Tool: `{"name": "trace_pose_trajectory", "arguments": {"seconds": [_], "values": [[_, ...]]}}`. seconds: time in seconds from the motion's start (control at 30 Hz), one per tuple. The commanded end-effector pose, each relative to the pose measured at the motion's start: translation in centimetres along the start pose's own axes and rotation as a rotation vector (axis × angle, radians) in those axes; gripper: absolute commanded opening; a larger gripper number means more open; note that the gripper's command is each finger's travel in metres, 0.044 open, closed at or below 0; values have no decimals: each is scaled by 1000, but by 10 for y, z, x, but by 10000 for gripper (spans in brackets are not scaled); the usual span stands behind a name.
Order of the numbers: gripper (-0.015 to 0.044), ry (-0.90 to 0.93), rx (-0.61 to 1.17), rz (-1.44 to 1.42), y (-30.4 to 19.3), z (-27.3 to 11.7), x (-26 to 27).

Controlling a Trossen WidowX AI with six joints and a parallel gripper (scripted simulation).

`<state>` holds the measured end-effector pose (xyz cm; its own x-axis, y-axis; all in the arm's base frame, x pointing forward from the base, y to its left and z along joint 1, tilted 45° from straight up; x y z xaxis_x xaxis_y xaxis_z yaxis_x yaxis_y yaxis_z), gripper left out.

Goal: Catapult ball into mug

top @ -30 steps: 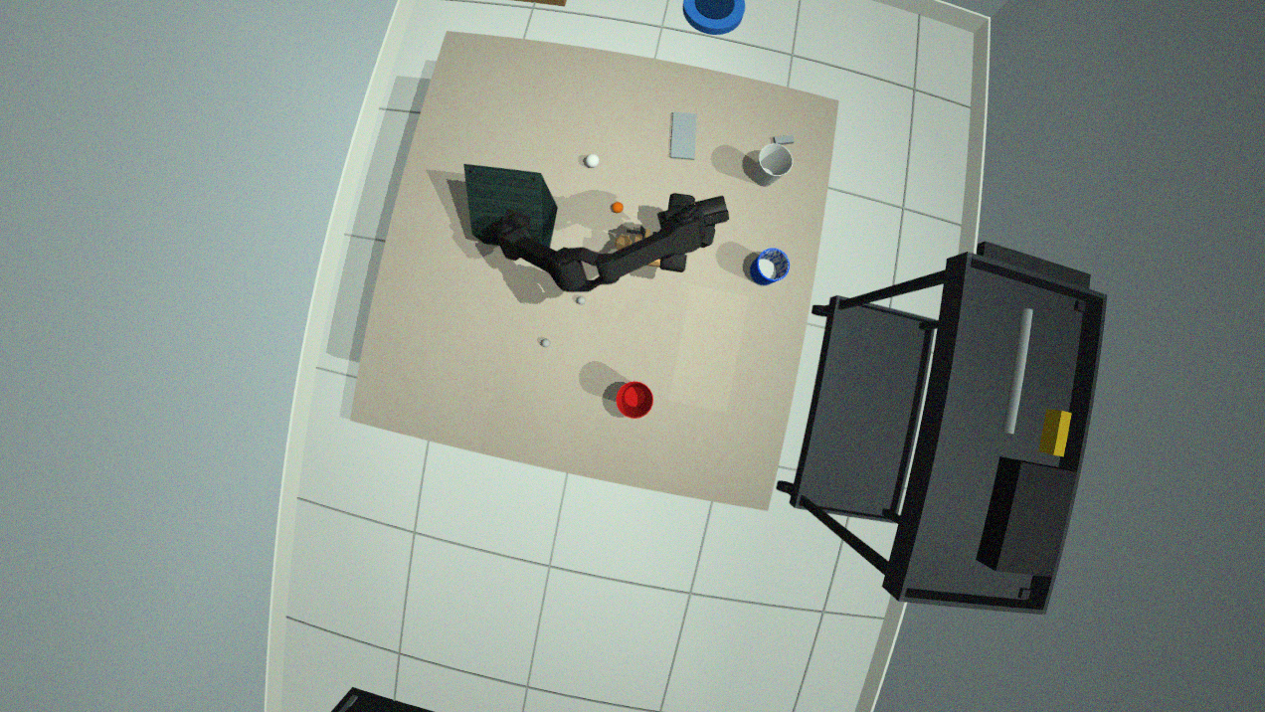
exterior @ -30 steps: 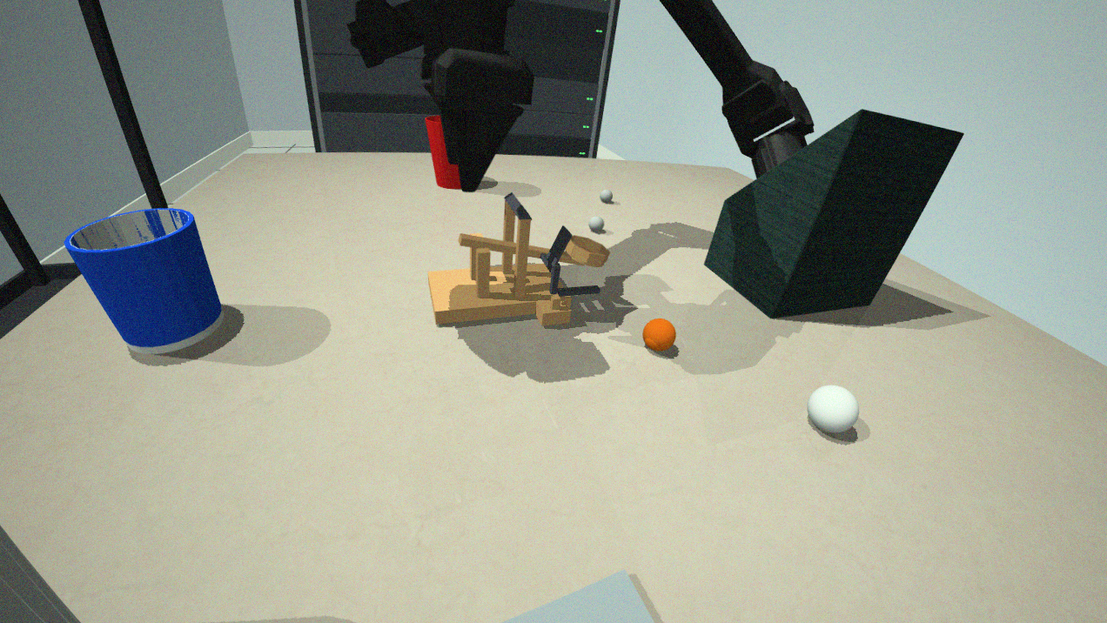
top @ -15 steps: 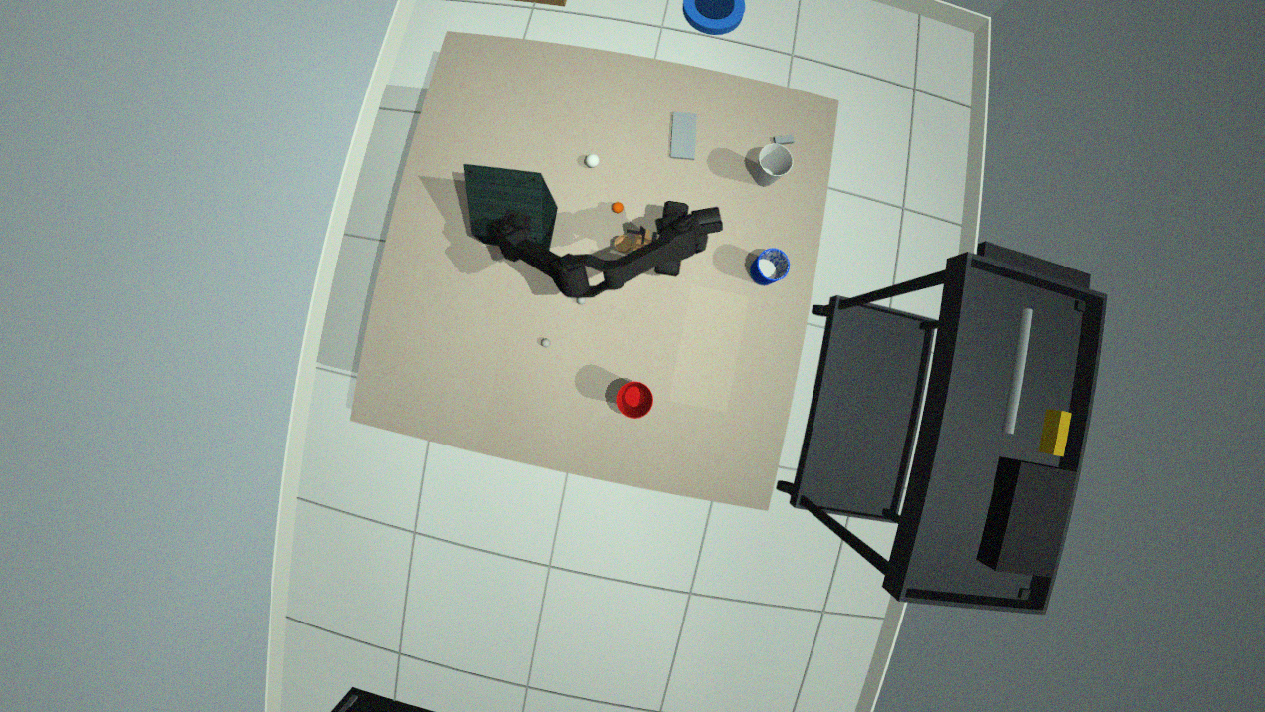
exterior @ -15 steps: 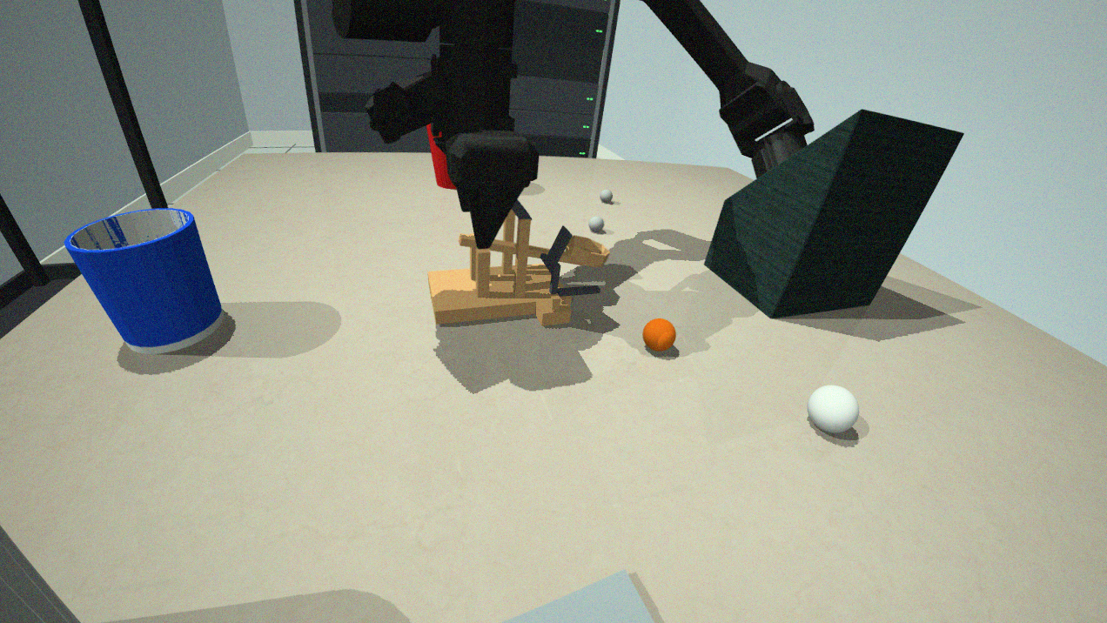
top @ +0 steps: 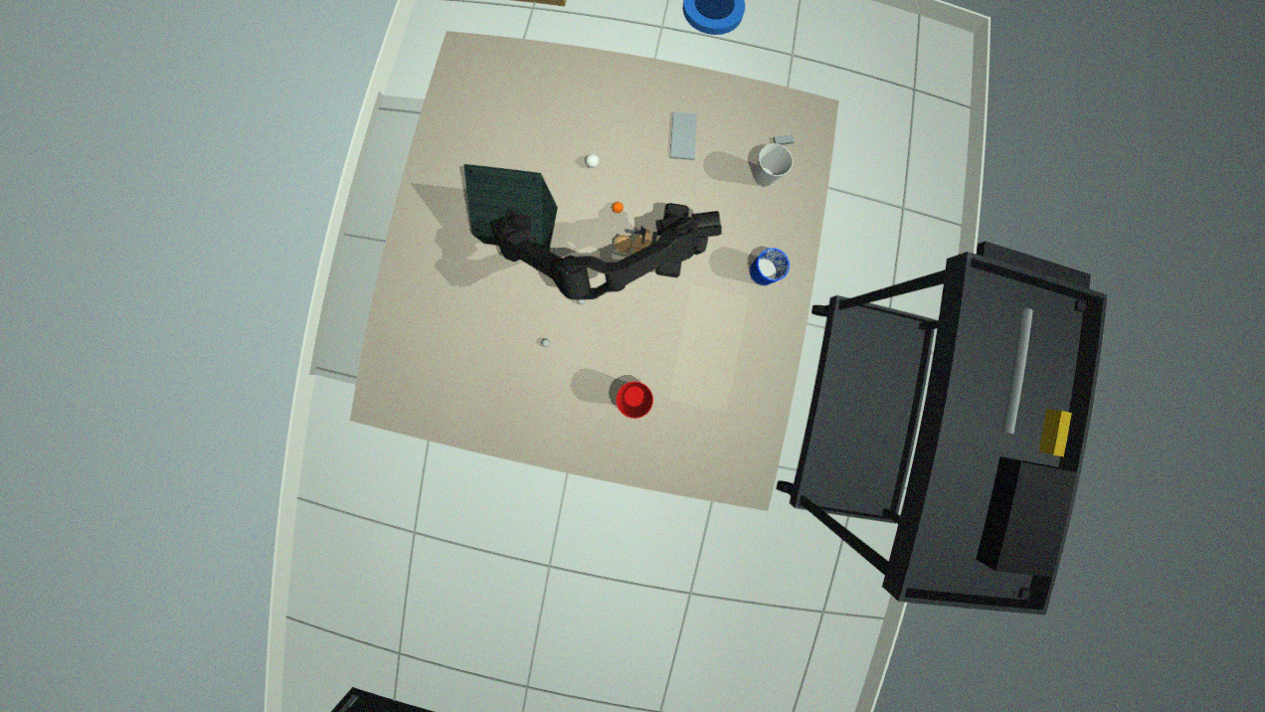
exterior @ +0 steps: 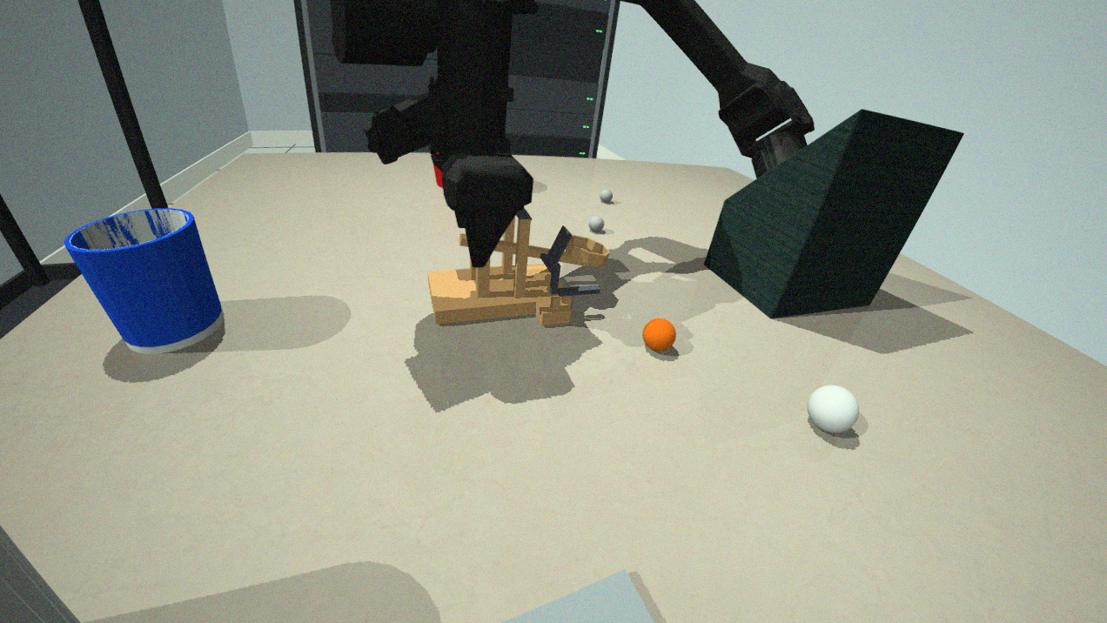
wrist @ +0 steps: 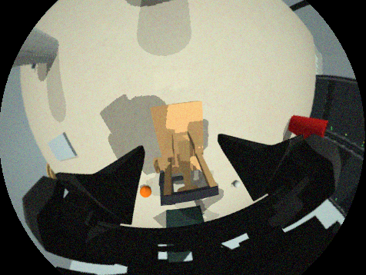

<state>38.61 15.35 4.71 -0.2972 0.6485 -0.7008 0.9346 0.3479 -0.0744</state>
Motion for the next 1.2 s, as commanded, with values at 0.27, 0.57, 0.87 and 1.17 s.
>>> {"name": "trace_pose_trajectory", "arguments": {"seconds": [0.27, 0.57, 0.87, 1.17], "values": [[440, -4, 8, -6, -1, 23, -1], [440, -6, 9, -6, -2, 36, -1], [309, -3, 4, 0, -1, 33, -1], [131, -3, 4, 0, -1, 33, -1]]}}
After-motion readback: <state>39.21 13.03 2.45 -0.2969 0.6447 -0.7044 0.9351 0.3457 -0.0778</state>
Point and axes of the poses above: the point midway between the two fingers, 35 mm back from their tips, its own z axis out along the fingers, its own x axis across the jaws, y = z × x, the point moved 10 cm from there along -z, back along the fingers, and after that the axes turned 8 degrees about -z, right-handed, at the moved point
